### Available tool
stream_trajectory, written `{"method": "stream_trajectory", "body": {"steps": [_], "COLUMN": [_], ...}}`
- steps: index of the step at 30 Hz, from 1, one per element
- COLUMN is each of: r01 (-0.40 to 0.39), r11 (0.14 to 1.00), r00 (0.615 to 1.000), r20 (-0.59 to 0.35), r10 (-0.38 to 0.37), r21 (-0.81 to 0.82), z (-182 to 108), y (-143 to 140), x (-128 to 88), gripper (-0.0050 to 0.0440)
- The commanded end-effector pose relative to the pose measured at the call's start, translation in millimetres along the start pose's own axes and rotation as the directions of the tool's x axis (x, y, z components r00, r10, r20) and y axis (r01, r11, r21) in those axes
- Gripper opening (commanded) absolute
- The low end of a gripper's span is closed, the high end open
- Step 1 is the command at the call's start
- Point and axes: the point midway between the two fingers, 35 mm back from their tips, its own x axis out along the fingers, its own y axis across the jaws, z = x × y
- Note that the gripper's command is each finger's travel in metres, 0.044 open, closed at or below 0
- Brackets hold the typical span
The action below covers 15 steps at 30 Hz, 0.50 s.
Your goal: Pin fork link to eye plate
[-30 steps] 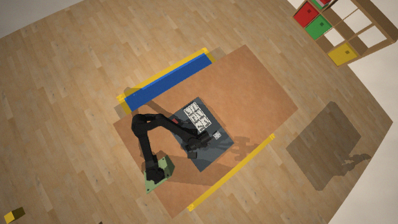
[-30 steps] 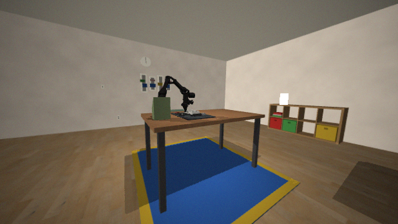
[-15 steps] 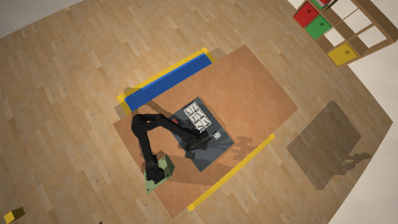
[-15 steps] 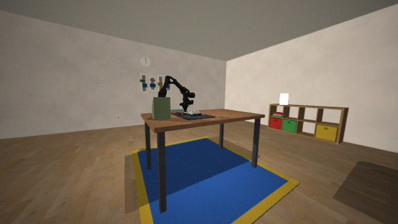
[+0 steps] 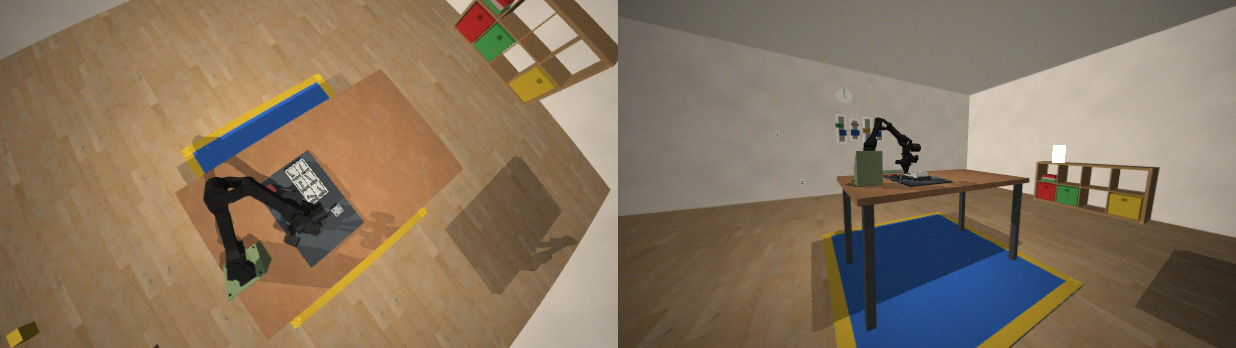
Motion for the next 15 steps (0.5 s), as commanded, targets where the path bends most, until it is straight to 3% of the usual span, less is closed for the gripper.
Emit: {"method": "stream_trajectory", "body": {"steps": [1, 15], "r01": [0.001, 0.001], "r11": [0.999, 0.971], "r00": [1.000, 1.000], "r20": [0.001, 0.001], "r10": [-0.001, -0.001], "r21": [0.052, 0.239], "z": [-0.3, -0.3], "y": [-0.3, -0.3], "x": [-0.6, -1.8], "gripper": [0.0020, 0.0020]}}
